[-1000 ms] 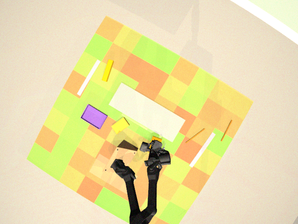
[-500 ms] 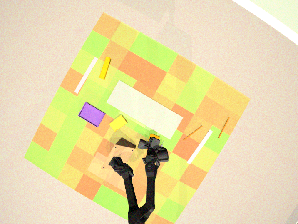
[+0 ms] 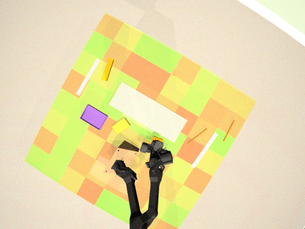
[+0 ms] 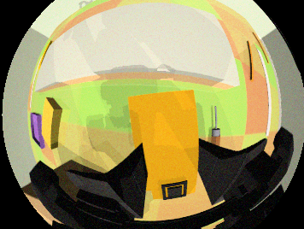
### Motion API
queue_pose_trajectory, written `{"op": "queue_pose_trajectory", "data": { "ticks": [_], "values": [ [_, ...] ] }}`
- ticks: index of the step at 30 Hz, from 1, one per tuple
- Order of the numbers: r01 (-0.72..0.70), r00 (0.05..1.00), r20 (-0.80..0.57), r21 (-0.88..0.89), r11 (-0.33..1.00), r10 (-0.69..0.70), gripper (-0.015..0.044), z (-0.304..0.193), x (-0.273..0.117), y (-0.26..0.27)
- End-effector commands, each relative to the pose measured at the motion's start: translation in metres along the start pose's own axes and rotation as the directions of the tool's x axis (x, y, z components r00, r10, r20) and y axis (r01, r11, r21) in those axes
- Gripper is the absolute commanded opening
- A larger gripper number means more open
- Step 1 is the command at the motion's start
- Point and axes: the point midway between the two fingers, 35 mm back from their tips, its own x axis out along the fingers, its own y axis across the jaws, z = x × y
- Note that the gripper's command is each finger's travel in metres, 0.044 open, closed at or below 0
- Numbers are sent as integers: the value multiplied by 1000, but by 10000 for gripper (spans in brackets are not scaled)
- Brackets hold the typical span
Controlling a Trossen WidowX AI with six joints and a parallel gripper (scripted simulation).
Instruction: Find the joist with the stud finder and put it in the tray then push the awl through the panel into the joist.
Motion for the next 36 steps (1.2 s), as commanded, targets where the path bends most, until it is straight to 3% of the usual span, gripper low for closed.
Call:
{"op": "queue_pose_trajectory", "data": {
  "ticks": [1, 18, 36],
  "values": [
    [10, 1000, 11, 12, 1000, -10, 0, 9, -15, -4],
    [24, 1000, 14, 7, 1000, -24, 0, 19, -81, -4],
    [41, 999, 14, 67, 997, -42, 0, 70, -83, -34]
  ]
}}
